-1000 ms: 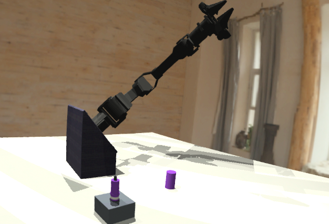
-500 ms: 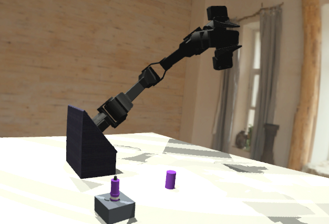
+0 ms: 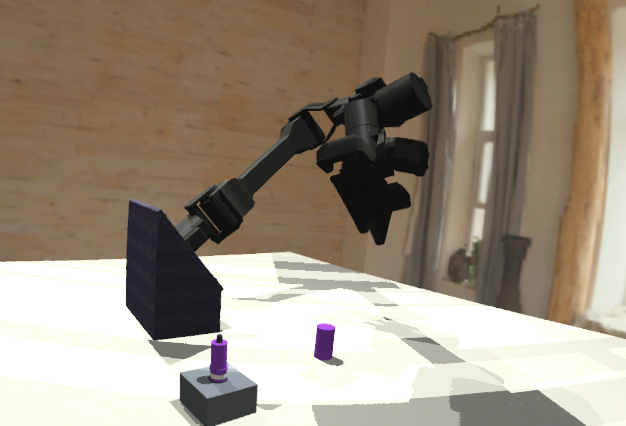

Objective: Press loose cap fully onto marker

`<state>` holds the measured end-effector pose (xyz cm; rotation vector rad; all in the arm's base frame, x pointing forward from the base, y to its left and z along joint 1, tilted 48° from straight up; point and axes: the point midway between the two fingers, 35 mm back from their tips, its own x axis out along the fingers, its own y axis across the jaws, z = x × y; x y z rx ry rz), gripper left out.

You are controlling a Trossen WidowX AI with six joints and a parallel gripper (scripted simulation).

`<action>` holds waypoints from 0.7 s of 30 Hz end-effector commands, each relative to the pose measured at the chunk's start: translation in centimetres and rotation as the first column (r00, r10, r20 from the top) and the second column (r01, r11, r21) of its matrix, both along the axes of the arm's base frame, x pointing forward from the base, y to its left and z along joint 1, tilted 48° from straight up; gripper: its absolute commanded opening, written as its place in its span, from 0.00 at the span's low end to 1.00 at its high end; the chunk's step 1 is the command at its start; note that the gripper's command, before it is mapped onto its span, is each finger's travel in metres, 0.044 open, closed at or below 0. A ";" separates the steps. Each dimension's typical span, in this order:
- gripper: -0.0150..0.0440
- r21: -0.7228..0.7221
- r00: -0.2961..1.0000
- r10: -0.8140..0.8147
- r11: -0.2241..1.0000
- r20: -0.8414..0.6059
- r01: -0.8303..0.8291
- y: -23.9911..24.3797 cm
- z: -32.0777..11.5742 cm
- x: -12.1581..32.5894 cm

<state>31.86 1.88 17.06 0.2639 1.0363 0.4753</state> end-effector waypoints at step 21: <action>0.66 0.306 0.836 0.072 0.945 -0.544 0.118 9.1 -8.0 -6.7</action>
